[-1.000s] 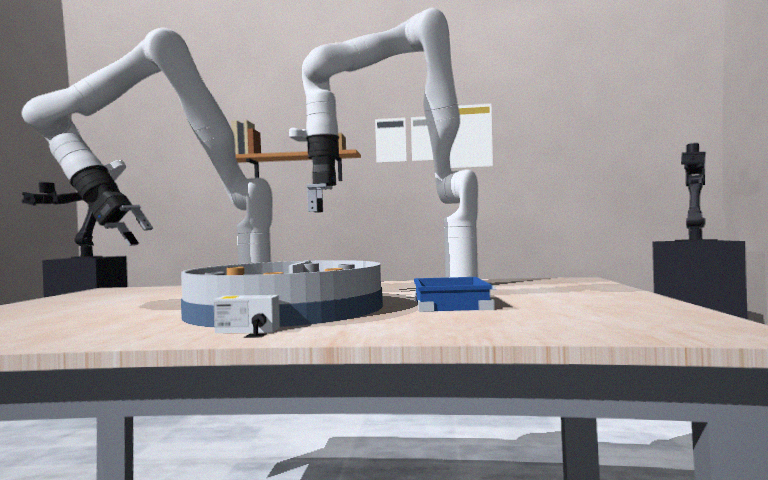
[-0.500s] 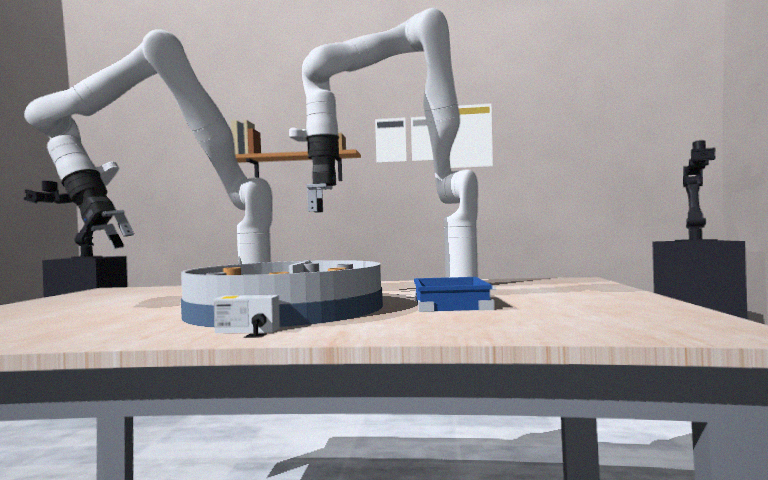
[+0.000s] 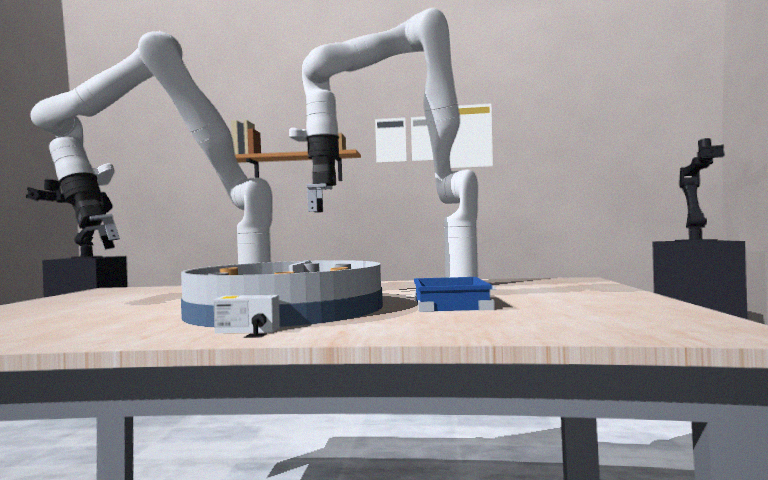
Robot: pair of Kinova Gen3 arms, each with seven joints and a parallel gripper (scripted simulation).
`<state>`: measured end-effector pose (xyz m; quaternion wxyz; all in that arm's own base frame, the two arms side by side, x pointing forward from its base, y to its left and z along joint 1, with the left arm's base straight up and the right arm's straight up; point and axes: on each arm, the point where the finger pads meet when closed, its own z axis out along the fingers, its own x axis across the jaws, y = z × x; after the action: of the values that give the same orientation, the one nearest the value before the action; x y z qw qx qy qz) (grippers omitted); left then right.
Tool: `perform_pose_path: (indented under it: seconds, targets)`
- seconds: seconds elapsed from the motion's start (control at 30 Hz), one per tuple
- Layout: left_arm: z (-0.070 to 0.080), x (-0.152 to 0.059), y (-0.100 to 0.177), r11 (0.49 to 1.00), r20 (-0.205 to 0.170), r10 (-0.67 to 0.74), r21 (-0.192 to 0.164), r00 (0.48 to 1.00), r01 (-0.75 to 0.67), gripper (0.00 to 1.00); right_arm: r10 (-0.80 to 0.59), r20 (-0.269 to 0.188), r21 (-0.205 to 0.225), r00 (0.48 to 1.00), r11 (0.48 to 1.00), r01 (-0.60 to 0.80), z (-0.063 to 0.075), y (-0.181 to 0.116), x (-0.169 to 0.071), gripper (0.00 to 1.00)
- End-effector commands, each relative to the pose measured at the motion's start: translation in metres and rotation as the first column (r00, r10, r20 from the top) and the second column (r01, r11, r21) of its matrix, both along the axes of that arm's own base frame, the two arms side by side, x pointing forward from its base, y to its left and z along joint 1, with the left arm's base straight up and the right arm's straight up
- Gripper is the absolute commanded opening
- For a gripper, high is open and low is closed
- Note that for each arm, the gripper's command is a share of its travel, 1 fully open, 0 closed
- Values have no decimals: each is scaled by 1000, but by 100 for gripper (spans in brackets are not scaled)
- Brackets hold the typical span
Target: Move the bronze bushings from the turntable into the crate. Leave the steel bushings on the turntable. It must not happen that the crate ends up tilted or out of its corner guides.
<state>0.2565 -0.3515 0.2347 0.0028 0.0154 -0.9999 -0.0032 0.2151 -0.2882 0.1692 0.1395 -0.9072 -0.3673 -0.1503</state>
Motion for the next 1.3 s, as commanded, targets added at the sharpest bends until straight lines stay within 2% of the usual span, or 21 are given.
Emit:
perform_pose_path:
  seconds: [0.0,0.17,0.2,0.67,0.73,0.77,1.27]
  targets:
    - [1,0,0,1000,1,0,-1,1000,0,100,-59,-24,-24,998,998,58,0,-14,-14,100]
    - [1,0,0,1000,1,0,-1,1000,0,100,-104,-42,-42,994,994,102,-1,-25,-25,100]
    - [1,0,0,1000,1,0,-1,1000,0,100,-146,-58,-60,988,988,143,-1,-34,-36,100]
    - [1,0,0,1000,1,0,-1,1000,0,100,-347,-120,-149,930,932,329,-1,-74,-91,100]
    - [1,0,0,1000,1,0,-1,1000,0,100,-347,-120,-149,930,932,329,-1,-74,-91,100]
    - [1,0,0,1000,1,0,-1,1000,0,100,-386,-129,-167,914,917,363,0,-81,-103,100]
    - [1,0,0,1000,1,0,-1,1000,0,100,-571,-162,-263,805,811,523,4,-112,-165,100]
